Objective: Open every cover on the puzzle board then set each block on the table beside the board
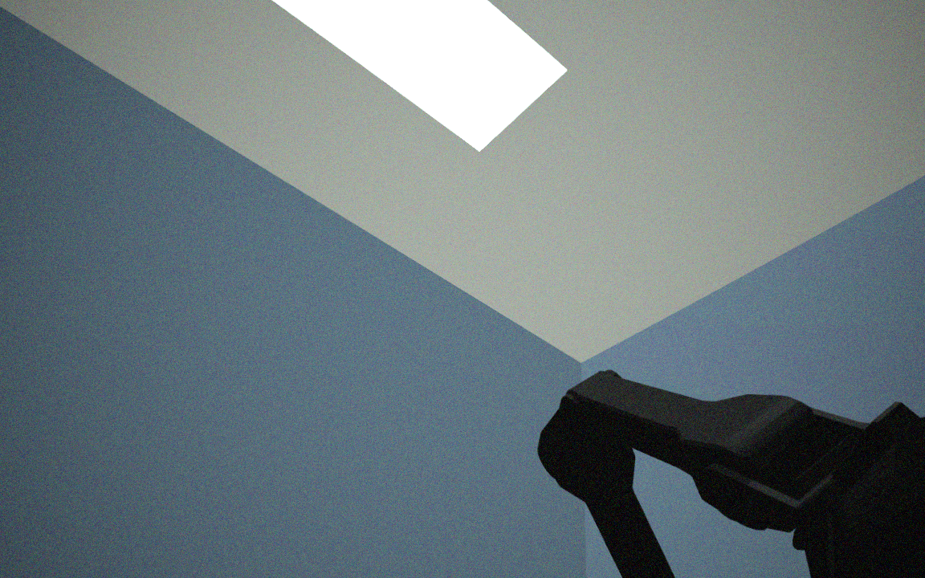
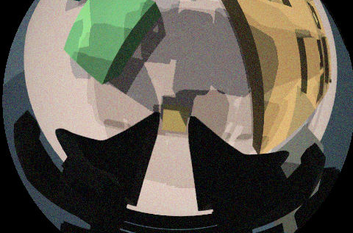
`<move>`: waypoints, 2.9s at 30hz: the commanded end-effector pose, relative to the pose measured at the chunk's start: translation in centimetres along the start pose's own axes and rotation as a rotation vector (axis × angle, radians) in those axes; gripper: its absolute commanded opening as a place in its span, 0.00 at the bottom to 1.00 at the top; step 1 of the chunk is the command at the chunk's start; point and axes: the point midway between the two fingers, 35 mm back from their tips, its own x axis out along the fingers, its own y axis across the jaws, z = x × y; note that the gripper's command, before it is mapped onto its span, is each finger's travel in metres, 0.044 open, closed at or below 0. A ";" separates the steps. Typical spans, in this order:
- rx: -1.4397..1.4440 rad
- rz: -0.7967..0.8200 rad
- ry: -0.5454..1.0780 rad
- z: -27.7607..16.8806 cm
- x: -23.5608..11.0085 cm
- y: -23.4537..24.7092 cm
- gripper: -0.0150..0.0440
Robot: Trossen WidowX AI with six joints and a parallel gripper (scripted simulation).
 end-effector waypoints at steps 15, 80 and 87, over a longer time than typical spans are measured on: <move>-0.002 0.002 0.000 0.0 -1.8 0.2 1.00; -0.667 -0.007 -0.003 12.2 -7.7 -19.9 0.25; -0.703 -0.011 -0.003 12.3 -7.6 -20.6 0.25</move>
